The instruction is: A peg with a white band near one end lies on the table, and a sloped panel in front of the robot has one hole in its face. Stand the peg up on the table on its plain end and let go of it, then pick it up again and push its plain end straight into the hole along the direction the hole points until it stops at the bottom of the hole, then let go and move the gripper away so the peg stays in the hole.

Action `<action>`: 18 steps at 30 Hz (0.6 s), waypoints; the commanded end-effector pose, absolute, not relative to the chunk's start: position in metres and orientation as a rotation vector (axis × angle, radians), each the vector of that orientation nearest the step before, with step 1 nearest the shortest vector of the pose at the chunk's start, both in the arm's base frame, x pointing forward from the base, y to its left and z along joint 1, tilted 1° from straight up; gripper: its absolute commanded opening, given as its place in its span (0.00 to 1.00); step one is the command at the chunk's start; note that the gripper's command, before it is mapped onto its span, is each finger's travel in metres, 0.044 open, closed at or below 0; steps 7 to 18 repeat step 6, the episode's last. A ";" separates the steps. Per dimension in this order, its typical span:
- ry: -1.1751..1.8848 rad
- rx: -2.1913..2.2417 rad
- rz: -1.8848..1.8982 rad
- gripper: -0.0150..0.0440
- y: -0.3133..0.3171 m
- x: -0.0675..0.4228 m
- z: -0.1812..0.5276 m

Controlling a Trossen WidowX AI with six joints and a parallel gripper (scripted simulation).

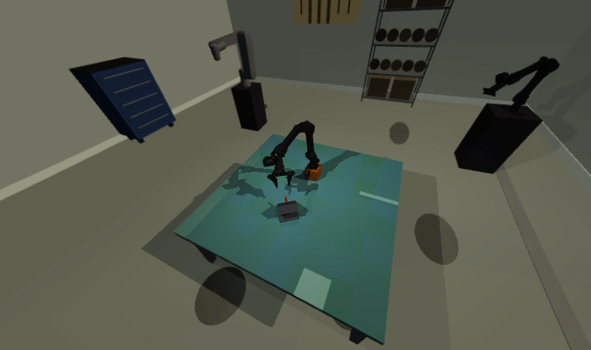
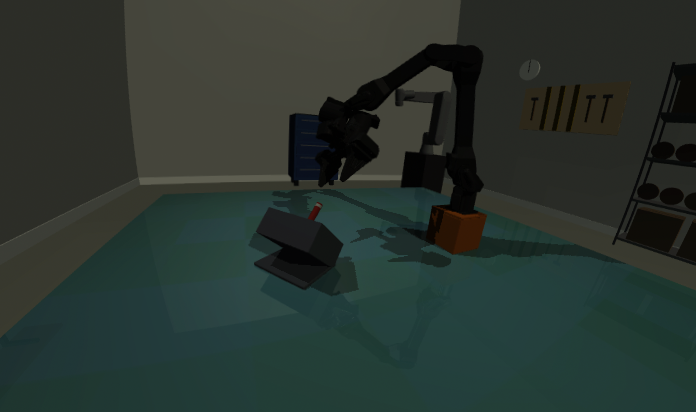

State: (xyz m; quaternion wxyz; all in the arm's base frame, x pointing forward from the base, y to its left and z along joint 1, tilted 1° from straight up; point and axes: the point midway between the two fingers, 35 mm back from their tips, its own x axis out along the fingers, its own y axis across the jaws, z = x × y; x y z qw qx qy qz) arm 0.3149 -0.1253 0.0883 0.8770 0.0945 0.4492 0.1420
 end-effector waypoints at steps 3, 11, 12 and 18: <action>0.922 0.188 0.299 1.00 -0.127 0.312 0.097; 0.922 0.188 0.299 1.00 -0.127 0.312 0.097; 0.922 0.188 0.299 1.00 -0.127 0.312 0.097; 0.922 0.188 0.299 1.00 -0.127 0.312 0.097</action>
